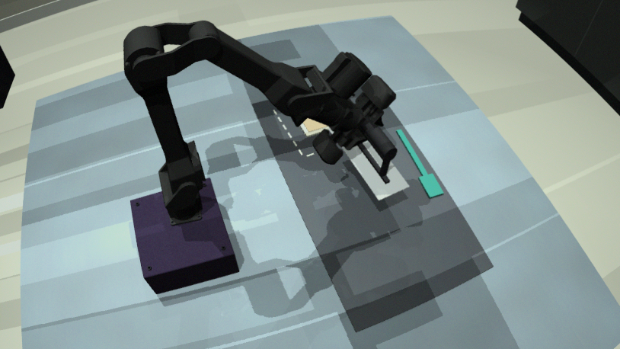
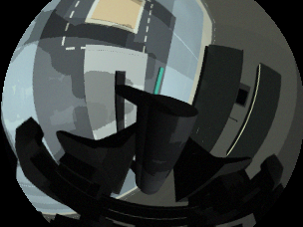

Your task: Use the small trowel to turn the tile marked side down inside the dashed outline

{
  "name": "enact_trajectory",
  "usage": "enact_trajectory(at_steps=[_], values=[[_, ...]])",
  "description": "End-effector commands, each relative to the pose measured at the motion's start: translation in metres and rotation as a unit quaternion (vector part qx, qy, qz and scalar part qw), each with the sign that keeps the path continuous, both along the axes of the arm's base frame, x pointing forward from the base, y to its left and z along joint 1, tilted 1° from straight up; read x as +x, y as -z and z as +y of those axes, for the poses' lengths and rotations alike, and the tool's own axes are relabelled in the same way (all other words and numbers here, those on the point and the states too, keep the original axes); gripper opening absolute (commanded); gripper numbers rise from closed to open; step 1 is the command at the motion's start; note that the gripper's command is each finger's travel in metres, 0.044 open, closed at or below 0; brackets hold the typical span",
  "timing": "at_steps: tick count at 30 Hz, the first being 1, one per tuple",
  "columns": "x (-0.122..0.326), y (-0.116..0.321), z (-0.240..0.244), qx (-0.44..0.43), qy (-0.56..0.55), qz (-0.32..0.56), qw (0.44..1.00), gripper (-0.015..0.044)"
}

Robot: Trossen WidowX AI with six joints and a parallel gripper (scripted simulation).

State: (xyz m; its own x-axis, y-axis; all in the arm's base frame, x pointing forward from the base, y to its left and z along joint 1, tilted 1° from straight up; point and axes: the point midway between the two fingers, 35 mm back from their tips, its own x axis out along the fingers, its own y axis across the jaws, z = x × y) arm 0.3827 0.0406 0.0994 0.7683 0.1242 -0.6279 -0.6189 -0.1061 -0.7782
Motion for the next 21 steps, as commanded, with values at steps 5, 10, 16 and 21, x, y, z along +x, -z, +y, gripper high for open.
enact_trajectory(at_steps=[5,10,16,21], values=[[0.0033,-0.0064,0.0009,0.001,-0.003,-0.010,1.000,0.0000],[0.0029,-0.0056,0.0008,0.001,-0.003,-0.008,1.000,0.0000],[-0.0004,0.0005,0.0000,0.000,0.000,0.001,1.000,0.0000],[0.0022,0.0016,-0.0028,0.006,0.014,0.010,1.000,0.0000]])
